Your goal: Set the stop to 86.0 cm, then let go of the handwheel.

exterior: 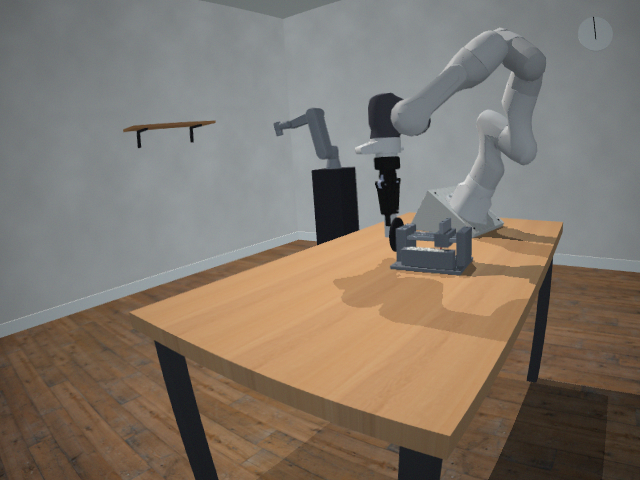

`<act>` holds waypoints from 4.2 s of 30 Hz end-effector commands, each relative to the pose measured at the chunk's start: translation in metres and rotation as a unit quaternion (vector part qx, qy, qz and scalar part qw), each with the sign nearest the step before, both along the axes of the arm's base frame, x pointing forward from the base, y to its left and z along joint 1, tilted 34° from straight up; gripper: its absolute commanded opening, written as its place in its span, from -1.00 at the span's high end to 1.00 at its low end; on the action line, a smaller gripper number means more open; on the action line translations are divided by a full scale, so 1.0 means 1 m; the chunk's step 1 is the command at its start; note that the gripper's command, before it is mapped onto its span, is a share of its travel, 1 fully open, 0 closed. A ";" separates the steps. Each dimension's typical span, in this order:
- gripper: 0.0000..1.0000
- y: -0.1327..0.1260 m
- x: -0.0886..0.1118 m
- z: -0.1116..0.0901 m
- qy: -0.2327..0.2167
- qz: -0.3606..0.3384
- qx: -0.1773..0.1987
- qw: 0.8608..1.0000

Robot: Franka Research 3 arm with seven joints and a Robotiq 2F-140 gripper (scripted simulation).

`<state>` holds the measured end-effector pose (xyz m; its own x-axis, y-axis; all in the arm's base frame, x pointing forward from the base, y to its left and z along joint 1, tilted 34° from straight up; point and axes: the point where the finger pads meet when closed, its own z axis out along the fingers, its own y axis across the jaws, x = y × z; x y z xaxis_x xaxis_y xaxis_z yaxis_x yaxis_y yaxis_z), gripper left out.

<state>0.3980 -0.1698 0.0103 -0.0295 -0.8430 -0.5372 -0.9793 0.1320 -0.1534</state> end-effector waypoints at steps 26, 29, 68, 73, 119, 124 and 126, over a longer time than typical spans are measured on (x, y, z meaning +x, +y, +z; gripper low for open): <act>0.92 0.015 0.046 -0.024 -0.006 0.005 -0.003 1.000; 0.92 0.014 0.051 -0.023 -0.006 0.005 -0.003 1.000; 0.92 -0.022 0.038 0.034 -0.006 0.005 -0.003 1.000; 0.92 -0.021 0.029 0.034 -0.006 0.005 -0.003 1.000; 0.92 0.013 0.016 -0.021 -0.006 0.005 -0.003 1.000; 0.92 0.015 0.024 -0.024 -0.006 0.005 -0.003 1.000; 0.92 0.015 0.024 -0.024 -0.006 0.005 -0.003 1.000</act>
